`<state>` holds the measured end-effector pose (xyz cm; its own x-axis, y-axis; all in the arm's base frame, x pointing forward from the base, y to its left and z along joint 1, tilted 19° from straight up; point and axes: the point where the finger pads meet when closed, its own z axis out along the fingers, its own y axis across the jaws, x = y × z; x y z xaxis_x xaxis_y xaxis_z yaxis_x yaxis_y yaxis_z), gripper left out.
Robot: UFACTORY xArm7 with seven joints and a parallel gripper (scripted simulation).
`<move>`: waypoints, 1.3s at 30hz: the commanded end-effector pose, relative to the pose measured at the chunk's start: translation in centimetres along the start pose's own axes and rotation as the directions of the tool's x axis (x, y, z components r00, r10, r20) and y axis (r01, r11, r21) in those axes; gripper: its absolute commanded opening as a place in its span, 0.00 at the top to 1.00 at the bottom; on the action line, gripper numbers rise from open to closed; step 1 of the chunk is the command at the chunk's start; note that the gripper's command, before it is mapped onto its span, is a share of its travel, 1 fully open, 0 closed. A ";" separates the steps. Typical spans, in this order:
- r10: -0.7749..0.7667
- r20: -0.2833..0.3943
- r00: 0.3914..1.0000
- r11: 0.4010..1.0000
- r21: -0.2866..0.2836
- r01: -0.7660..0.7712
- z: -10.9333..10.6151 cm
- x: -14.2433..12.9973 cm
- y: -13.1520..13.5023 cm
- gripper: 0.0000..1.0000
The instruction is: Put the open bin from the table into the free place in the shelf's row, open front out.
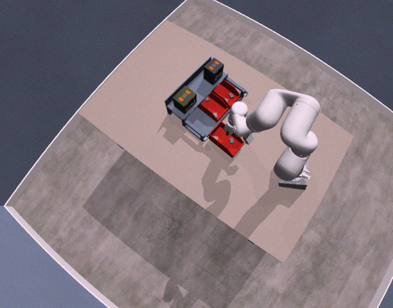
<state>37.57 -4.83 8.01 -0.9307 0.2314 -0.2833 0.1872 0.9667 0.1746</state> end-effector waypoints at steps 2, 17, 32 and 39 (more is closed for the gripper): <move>0.000 0.003 1.000 1.000 -0.001 0.000 0.4 0.2 0.0 1.00; 0.000 0.003 1.000 1.000 -0.001 0.000 1.2 0.7 0.0 1.00; 0.000 0.003 1.000 1.000 -0.001 0.000 2.2 1.3 0.0 1.00; 0.000 0.003 1.000 1.000 -0.001 0.000 2.5 1.5 0.0 1.00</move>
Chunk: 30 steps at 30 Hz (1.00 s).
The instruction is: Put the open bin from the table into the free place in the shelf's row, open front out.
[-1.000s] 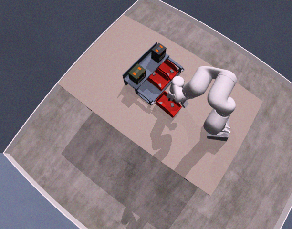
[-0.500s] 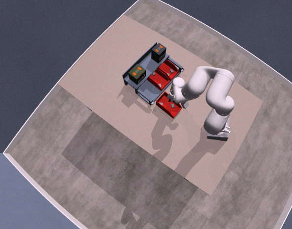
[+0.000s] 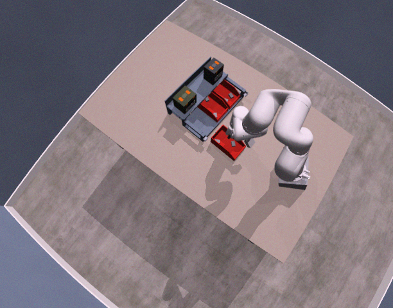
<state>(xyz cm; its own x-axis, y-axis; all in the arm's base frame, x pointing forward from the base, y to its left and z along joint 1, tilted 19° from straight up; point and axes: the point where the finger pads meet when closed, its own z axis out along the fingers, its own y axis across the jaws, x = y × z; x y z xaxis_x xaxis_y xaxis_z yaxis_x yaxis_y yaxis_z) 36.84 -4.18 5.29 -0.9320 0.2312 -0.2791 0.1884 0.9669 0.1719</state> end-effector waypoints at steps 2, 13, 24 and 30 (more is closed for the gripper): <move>0.000 0.007 1.000 1.000 -0.004 0.000 0.1 -0.1 0.0 1.00; 0.000 0.010 1.000 1.000 -0.003 0.000 0.0 -0.3 0.0 0.72; 0.000 0.010 1.000 1.000 -0.003 0.000 0.0 -0.2 0.0 0.72; 0.000 0.010 1.000 1.000 -0.003 0.000 0.0 -0.2 0.0 0.72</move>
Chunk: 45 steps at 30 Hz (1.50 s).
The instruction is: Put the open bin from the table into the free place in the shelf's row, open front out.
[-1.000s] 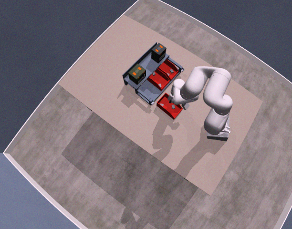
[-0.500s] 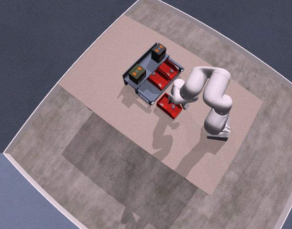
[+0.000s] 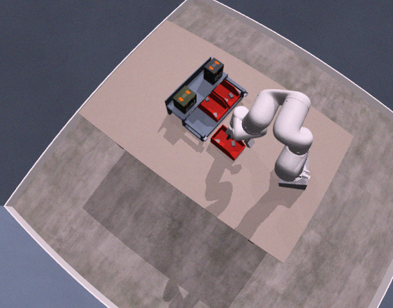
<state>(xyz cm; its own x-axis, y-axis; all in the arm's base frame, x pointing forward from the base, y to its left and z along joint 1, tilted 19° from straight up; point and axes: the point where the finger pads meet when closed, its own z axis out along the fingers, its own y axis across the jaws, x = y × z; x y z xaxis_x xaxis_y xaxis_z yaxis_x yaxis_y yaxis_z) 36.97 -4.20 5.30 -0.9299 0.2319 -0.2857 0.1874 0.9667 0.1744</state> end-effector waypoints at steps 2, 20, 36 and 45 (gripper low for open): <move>0.000 0.003 1.000 1.000 0.000 0.000 -0.1 -0.1 0.0 0.72; 0.000 0.003 1.000 1.000 0.000 0.000 -0.1 -0.1 0.0 0.72; 0.000 0.003 1.000 1.000 0.000 0.000 -0.1 -0.1 0.0 0.72; 0.000 0.002 1.000 1.000 0.000 0.000 -0.9 -0.1 0.0 0.72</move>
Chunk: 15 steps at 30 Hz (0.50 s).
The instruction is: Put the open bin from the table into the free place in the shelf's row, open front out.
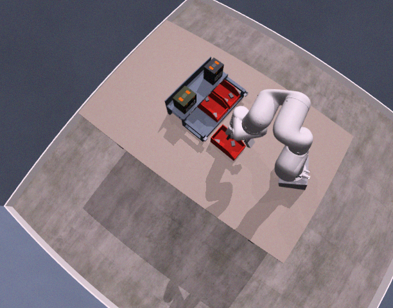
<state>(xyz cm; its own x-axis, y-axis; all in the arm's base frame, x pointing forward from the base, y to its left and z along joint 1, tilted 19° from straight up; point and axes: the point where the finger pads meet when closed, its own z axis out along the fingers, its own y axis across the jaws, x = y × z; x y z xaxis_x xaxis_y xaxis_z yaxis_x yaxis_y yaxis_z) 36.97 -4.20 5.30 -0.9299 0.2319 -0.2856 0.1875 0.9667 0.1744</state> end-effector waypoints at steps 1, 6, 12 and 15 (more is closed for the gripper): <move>0.000 0.002 1.000 1.000 0.000 0.000 -1.7 -0.1 0.0 0.72; 0.000 0.000 1.000 1.000 -0.001 0.000 -4.1 -0.1 0.0 0.72; 0.000 0.000 1.000 1.000 -0.001 0.000 -4.1 -0.1 0.0 0.72; 0.000 0.000 1.000 1.000 -0.001 0.000 -4.1 -0.1 0.0 0.72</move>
<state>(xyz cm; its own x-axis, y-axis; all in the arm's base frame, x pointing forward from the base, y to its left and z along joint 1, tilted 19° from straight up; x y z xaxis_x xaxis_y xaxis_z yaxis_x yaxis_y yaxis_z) 35.72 -4.70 8.93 -0.9288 0.2312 -0.2897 0.1849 0.9664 0.1784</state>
